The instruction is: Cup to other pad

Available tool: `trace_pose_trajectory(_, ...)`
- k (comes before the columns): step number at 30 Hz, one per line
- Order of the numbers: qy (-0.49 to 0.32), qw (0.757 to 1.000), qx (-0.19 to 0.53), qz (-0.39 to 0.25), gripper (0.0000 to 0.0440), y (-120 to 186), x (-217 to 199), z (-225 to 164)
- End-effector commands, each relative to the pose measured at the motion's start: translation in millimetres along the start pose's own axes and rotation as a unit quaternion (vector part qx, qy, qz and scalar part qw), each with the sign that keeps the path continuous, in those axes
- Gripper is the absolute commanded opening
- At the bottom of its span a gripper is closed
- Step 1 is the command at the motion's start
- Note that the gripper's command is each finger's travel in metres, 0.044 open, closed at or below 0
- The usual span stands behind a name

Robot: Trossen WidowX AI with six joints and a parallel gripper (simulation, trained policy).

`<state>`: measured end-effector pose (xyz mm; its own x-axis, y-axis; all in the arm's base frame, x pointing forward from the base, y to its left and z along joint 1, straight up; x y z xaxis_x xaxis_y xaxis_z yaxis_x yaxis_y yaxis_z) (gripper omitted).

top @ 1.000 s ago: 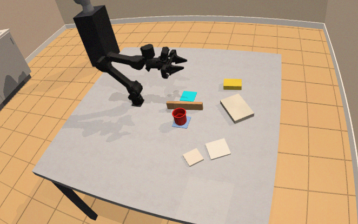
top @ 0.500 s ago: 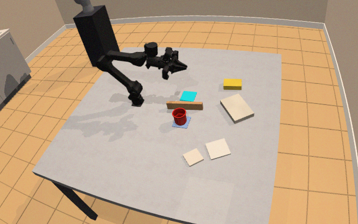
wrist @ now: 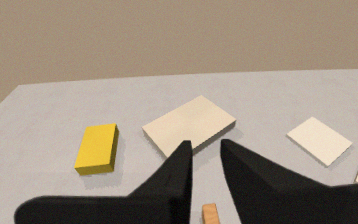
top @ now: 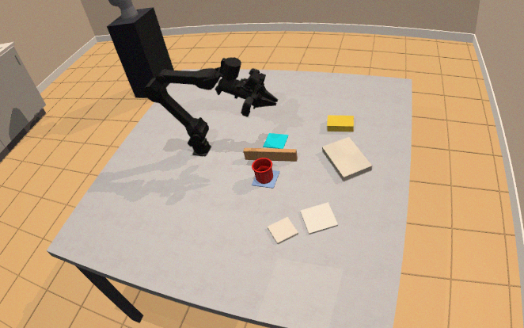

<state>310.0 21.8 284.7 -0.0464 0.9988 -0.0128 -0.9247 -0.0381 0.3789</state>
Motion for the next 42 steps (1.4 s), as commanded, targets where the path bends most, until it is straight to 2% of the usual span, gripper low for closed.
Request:
trace_pose_trajectory(1, -0.005, 1.000, 0.028, 0.001, 0.0078, -3.5, 2.1, -1.4)
trace_pose_trajectory(21, -0.005, 0.982, 0.188, -0.003, 0.0102, -16.8, 5.9, -19.4)
trace_pose_trajectory(42, 0.034, 0.936, 0.349, -0.011, 0.0119, -25.3, -6.8, -43.3)
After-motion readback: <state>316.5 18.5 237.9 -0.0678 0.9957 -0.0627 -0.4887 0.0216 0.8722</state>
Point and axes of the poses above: the point midway between the two fingers, 35 mm back from their tips, its own y axis back along the fingers, its own x axis across the jaws, z = x × y, the point moved 2 cm from there along y, back along the fingers, and after that the axes turned 3 degrees about y, right-handed, at the moved point
